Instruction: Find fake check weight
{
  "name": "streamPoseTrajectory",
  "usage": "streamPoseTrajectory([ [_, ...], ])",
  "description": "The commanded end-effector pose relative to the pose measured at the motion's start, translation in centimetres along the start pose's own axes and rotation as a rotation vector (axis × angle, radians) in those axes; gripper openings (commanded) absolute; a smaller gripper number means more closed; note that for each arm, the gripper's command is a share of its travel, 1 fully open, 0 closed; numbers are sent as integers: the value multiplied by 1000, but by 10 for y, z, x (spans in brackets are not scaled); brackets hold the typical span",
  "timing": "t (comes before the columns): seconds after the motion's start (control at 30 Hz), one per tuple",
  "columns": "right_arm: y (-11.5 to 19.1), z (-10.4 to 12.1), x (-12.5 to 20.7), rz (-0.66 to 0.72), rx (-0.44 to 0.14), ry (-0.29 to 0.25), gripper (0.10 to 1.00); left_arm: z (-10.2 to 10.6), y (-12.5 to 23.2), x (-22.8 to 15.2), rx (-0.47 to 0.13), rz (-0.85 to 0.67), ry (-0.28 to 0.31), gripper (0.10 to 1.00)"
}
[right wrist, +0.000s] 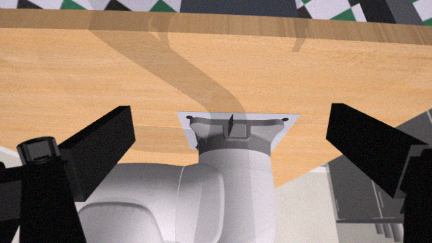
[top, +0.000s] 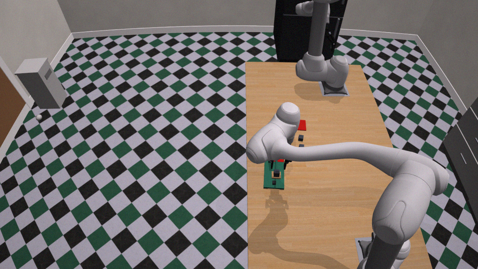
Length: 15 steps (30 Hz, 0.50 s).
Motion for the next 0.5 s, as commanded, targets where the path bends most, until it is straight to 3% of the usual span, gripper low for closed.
streamPoseTrajectory([
  [0.0,0,-1,0,0,1,0,1000,4,0,0,1,0,-1,460],
  [0.47,0,-1,0,0,1,0,1000,22,0,-1,1,0,-1,460],
])
Point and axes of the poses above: on each arm, the point where the finger pads meet when closed, its own z axis out along the fingers, its own x axis across the jaws, y = z × x, the point moved 7 cm from there along -z, back along the fingers, and after that the axes turned 7 degrees about -z, right-handed, at the moved point
